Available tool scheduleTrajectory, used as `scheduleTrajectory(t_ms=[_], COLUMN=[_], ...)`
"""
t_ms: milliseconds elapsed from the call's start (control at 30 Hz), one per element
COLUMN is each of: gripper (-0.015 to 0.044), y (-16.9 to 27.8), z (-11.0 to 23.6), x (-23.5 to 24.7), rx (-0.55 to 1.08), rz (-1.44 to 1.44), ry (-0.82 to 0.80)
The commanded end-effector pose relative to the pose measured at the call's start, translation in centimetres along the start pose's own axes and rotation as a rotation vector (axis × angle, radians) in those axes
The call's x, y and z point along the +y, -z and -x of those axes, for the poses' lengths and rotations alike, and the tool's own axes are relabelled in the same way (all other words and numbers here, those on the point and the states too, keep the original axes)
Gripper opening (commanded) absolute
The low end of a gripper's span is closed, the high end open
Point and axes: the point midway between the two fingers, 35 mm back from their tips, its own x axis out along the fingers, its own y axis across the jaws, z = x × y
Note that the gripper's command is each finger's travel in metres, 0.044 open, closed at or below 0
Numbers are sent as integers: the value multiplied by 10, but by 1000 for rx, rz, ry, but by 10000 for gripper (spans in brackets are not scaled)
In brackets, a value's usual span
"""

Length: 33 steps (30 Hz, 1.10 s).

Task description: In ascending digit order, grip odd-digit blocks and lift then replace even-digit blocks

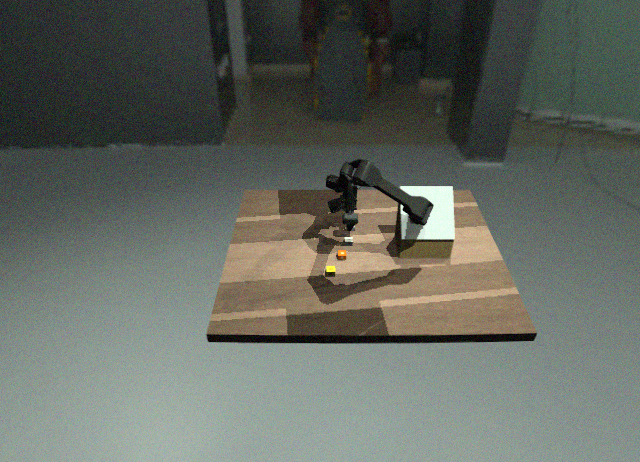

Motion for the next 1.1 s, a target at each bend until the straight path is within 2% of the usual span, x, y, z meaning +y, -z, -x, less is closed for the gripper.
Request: scheduleTrajectory(t_ms=[0,33,400,1067], gripper=[400,400,120,120], y=[2,2,2,2], z=[-6,-6,-6,-6], x=[1,1,1,1], rx=[3,3,3,3], rz=[-4,-4,-4,-4], ry=[-6,-6,-6,-6])
